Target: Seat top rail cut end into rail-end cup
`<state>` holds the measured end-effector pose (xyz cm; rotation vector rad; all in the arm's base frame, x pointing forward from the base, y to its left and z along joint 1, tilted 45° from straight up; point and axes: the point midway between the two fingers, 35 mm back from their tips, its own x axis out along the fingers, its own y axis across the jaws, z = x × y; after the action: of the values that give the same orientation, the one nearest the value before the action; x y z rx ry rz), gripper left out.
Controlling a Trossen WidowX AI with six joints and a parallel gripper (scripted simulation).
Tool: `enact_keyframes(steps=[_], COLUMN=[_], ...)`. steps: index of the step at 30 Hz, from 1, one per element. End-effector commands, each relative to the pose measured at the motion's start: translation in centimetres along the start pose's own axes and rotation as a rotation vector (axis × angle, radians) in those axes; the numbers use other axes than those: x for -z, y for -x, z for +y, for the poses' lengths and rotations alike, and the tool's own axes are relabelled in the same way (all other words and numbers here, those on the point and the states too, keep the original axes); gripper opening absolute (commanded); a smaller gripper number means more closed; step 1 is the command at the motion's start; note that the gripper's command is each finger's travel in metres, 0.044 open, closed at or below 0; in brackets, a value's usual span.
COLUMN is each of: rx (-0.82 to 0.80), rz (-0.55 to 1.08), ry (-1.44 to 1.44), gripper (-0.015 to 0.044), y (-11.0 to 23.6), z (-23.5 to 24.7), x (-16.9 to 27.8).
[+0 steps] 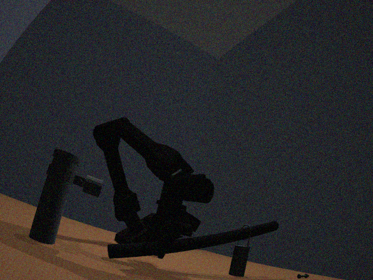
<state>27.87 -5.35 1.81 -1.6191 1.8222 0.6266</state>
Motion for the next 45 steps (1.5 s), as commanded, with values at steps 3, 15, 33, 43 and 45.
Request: enact_keyframes(steps=[3,15,33,43,45], rx=[0.010,0.090,0.155,0.155,0.155], rz=[0.029,0.232,0.319,0.319,0.319], ry=[0.001,-0.015,-0.016,-0.016,-0.016], gripper=[0.0000,0.0000,0.0000,0.0000,0.0000], y=[1.0,6.3,9.1,9.2,9.3], z=[0.0,0.4,0.5,0.4,0.3], x=[0.2,2.0,2.8,2.8,2.8])
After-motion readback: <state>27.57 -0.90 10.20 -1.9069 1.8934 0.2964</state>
